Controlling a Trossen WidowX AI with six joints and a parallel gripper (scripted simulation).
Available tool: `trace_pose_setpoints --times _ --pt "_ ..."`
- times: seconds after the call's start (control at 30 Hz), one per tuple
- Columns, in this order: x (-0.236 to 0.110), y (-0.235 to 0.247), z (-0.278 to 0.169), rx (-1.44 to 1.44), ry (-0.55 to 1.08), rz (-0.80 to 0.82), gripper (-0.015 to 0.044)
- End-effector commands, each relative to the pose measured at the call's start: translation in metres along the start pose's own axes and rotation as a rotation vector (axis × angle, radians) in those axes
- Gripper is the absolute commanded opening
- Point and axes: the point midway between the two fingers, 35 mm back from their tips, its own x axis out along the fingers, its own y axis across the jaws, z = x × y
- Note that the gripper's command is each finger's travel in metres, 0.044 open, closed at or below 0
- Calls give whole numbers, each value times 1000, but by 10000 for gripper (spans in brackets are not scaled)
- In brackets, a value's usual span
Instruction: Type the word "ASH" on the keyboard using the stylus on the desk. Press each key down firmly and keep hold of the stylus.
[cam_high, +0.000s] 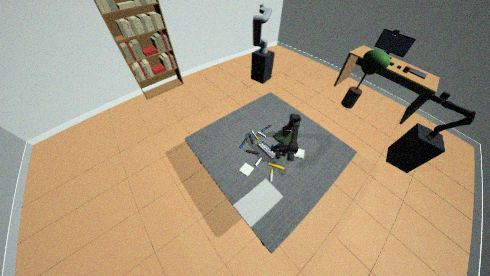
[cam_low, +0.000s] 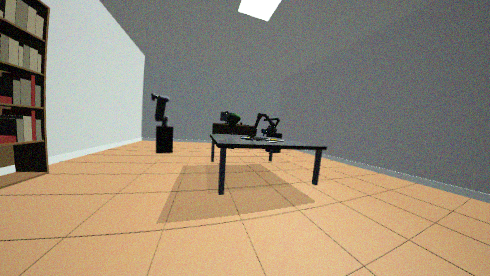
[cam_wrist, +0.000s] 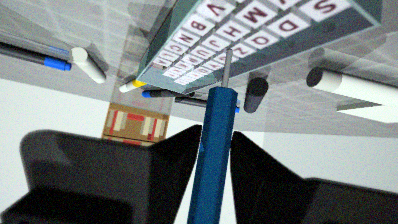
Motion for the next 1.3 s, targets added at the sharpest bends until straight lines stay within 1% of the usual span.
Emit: trace_pose_setpoints --times 0.0,1.27 --pt "2 0 2 -6 4 -1 81" --pt "8 0 13 -6 4 -1 81"
